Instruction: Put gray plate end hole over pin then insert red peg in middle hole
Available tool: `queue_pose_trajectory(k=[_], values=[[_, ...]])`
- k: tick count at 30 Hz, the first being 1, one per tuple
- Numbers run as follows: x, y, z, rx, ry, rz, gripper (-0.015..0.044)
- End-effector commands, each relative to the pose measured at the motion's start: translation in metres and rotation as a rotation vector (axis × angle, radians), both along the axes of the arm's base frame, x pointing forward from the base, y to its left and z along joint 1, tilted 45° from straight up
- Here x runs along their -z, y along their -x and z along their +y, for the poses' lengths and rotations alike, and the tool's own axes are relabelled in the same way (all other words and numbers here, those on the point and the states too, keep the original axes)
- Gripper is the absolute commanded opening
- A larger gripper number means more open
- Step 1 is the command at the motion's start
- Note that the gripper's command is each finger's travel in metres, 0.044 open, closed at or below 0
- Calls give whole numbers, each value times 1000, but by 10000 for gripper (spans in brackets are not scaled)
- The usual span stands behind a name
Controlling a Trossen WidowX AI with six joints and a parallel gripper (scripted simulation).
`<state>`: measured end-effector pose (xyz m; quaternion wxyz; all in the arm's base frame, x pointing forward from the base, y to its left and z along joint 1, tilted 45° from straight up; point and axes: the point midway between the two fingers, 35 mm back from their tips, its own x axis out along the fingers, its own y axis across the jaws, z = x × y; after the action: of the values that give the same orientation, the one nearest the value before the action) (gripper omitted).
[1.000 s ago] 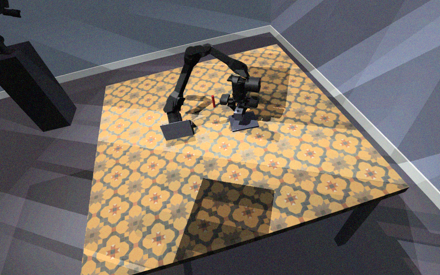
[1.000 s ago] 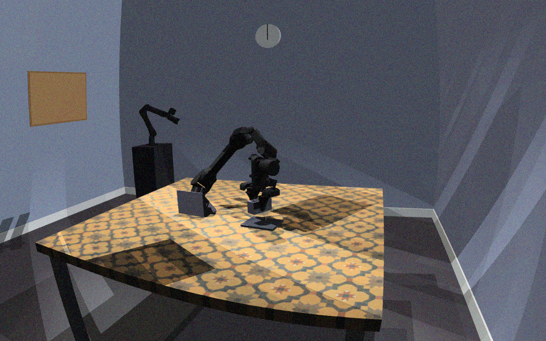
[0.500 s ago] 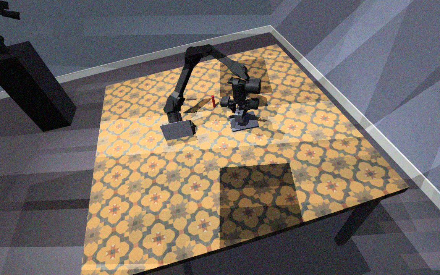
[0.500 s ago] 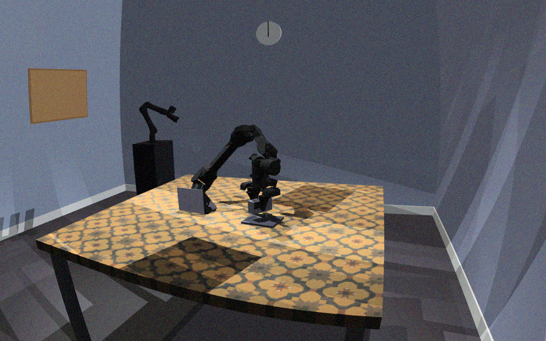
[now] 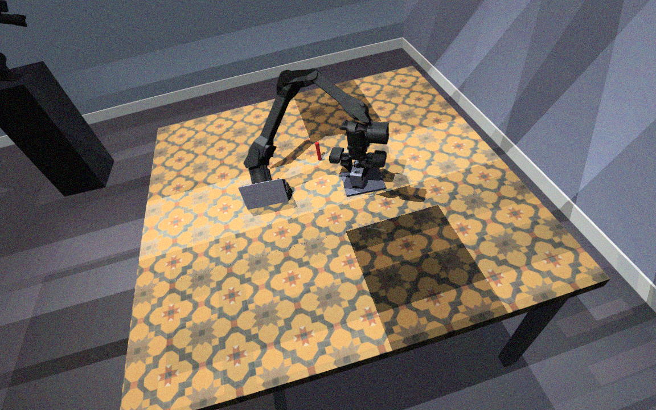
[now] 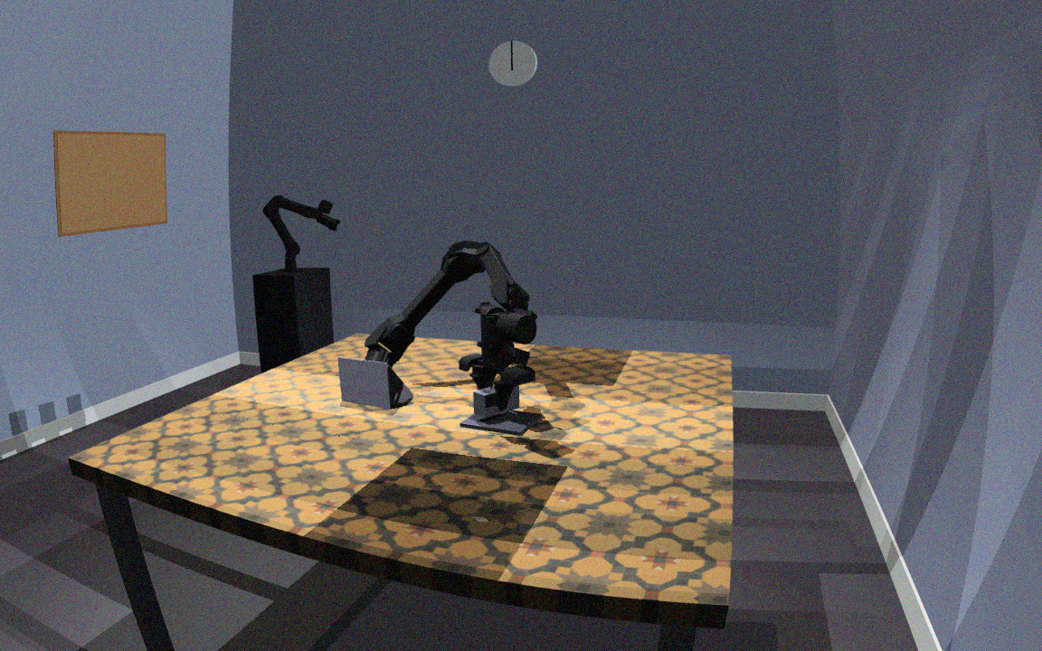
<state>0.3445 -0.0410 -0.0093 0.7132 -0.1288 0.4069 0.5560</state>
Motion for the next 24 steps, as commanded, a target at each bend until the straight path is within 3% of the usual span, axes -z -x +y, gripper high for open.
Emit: queue_pose_trajectory(k=[1, 12, 24], values=[[5, 2, 6, 3, -7, 8, 0], [5, 0, 6, -1, -1, 1, 0], [5, 0, 6, -1, -1, 1, 315]])
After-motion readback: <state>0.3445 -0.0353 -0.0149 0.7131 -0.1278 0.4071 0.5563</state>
